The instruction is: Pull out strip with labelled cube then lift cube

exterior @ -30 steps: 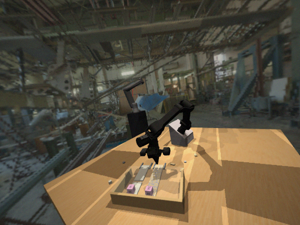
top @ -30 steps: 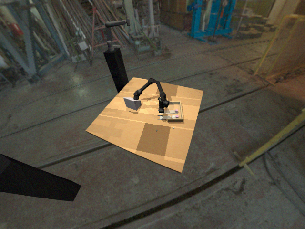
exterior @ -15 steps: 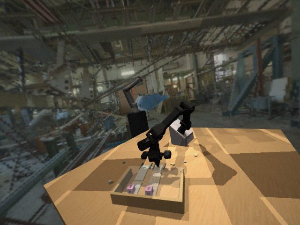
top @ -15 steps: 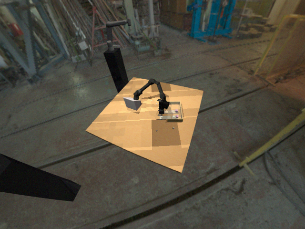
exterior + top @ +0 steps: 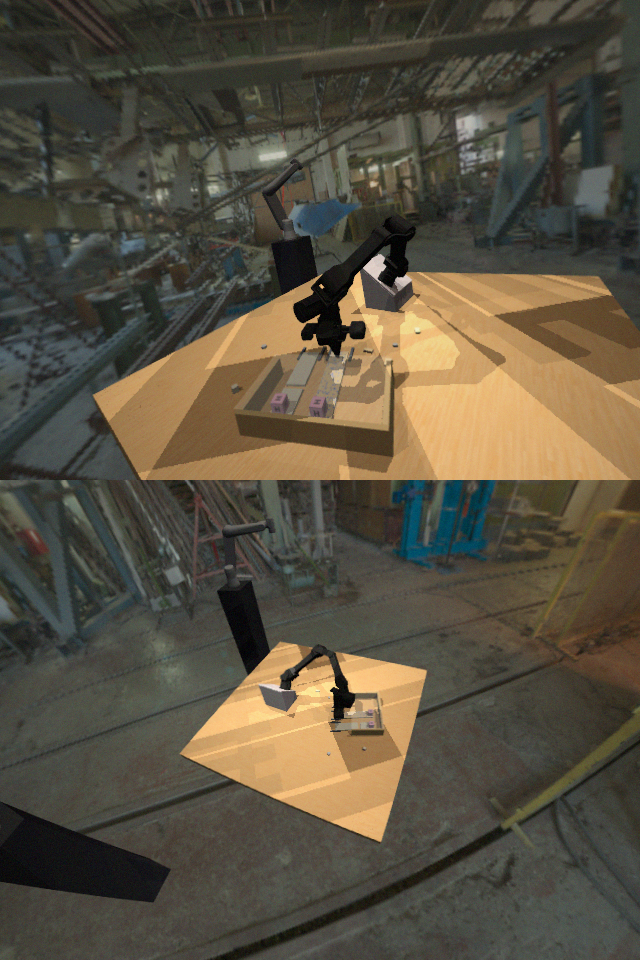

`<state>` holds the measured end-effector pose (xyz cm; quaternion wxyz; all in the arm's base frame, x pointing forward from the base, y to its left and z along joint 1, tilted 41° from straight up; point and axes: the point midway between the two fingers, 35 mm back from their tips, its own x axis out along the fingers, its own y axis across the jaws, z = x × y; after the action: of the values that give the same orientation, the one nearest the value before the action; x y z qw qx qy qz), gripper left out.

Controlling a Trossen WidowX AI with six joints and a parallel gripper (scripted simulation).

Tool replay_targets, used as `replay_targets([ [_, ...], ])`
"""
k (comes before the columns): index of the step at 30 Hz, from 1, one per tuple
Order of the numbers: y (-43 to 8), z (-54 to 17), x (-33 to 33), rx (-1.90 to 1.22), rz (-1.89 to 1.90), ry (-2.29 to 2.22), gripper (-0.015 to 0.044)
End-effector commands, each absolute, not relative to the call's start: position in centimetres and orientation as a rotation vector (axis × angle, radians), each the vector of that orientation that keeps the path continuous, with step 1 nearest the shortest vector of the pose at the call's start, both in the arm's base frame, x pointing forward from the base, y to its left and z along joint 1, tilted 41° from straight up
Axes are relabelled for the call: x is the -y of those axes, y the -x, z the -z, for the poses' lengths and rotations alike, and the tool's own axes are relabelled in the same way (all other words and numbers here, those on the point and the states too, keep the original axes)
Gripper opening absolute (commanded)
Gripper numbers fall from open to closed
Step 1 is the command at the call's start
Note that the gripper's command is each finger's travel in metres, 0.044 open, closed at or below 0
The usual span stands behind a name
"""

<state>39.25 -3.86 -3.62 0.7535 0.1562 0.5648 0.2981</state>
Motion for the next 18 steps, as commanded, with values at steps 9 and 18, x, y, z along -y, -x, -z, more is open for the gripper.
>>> replay_targets([
  [9, -39.31, 3.64, 3.73, -1.229, -0.652, -0.347, 0.0],
  [18, -39.36, 3.7, 3.68, -1.229, -0.652, -0.347, 0.0],
])
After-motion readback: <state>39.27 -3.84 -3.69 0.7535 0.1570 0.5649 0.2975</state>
